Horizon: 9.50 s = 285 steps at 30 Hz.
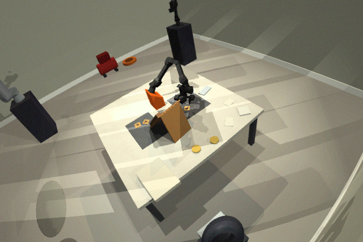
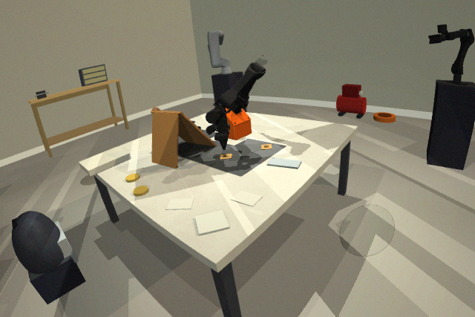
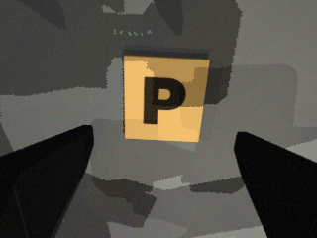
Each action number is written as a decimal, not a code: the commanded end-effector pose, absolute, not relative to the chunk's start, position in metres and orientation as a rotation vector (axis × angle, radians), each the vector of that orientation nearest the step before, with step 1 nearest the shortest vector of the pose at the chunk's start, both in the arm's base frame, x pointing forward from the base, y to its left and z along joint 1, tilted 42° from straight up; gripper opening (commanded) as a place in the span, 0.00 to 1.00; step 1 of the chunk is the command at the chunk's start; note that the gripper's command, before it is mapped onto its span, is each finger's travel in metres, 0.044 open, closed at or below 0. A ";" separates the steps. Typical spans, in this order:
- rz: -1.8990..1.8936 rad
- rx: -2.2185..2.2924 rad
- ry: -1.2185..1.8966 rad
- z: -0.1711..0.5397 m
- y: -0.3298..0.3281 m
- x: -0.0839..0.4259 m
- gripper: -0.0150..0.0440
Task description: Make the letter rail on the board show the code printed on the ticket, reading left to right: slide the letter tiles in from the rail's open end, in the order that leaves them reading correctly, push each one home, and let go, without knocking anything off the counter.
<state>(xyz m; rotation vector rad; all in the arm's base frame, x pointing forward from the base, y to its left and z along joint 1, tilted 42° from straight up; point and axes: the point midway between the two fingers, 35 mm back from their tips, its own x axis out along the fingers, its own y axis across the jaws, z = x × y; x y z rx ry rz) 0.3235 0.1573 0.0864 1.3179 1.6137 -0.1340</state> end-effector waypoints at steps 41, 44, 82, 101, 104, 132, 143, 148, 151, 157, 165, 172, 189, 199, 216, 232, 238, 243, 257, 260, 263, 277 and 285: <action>-0.143 1.320 1.618 0.047 0.193 0.328 0.83; -0.143 1.320 1.618 0.047 0.193 0.328 0.83; -0.143 1.320 1.618 0.048 0.193 0.329 0.61; -0.143 1.320 1.618 0.056 0.181 0.327 0.25; -0.143 1.319 1.618 0.057 0.179 0.327 0.25; -0.027 1.265 1.485 0.070 0.153 0.330 0.25; 0.167 1.120 1.198 0.086 0.121 0.334 0.25; 0.231 1.039 1.063 0.094 0.107 0.334 0.25; 0.261 0.987 0.982 0.098 0.098 0.333 0.25; 0.307 0.875 0.821 0.108 0.081 0.329 0.25; 0.337 0.711 0.611 0.121 0.059 0.319 0.25; 0.339 0.657 0.548 0.125 0.052 0.316 0.25; 0.339 0.657 0.548 0.122 0.050 0.317 0.25; 0.339 0.657 0.548 0.118 0.047 0.318 0.25; 0.339 0.657 0.548 0.112 0.041 0.318 0.25; 0.339 0.656 0.548 0.107 0.035 0.319 0.25; 0.339 0.656 0.548 0.105 0.033 0.319 0.25; 0.339 0.656 0.548 0.103 0.031 0.320 0.25; 0.339 0.656 0.548 0.098 0.025 0.321 0.25; 0.339 0.656 0.548 0.097 0.024 0.321 0.25; 0.339 0.656 0.548 0.096 0.023 0.321 0.25; 0.338 0.655 0.548 0.092 0.018 0.322 0.25; 0.338 0.655 0.549 0.089 0.015 0.322 0.25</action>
